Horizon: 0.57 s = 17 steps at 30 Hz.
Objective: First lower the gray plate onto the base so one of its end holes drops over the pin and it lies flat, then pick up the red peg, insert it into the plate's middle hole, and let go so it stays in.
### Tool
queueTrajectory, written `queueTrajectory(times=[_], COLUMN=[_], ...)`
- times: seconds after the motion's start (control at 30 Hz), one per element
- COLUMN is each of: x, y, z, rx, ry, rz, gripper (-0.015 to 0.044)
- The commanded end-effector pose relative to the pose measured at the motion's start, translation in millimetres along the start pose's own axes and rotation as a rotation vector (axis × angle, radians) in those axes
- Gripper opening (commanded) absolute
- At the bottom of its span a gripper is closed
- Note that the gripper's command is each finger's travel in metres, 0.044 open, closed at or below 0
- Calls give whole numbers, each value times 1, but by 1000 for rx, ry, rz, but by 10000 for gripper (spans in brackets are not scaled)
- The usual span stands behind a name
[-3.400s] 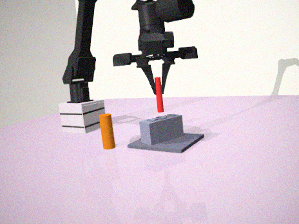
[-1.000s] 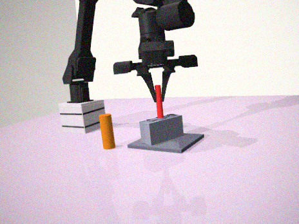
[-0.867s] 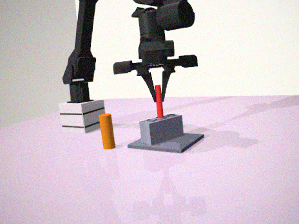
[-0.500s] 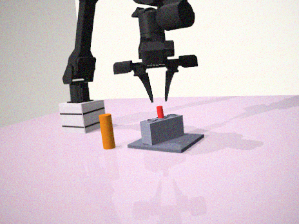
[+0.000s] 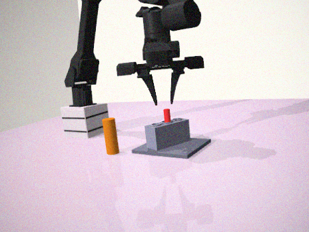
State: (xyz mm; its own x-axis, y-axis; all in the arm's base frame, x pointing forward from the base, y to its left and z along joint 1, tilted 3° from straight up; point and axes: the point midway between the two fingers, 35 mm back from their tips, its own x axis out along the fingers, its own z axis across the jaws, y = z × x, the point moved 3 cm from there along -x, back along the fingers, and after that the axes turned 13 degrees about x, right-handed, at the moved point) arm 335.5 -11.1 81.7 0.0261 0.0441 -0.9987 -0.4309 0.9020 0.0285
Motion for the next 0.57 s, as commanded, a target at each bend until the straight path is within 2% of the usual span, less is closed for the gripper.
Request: queueTrajectory(times=[0.0, 0.53], x=[-4, -11], y=[0, -2], z=[0, -2], rx=[-2, -2], ry=[-6, -5], rz=[3, 3], gripper=[150, 150])
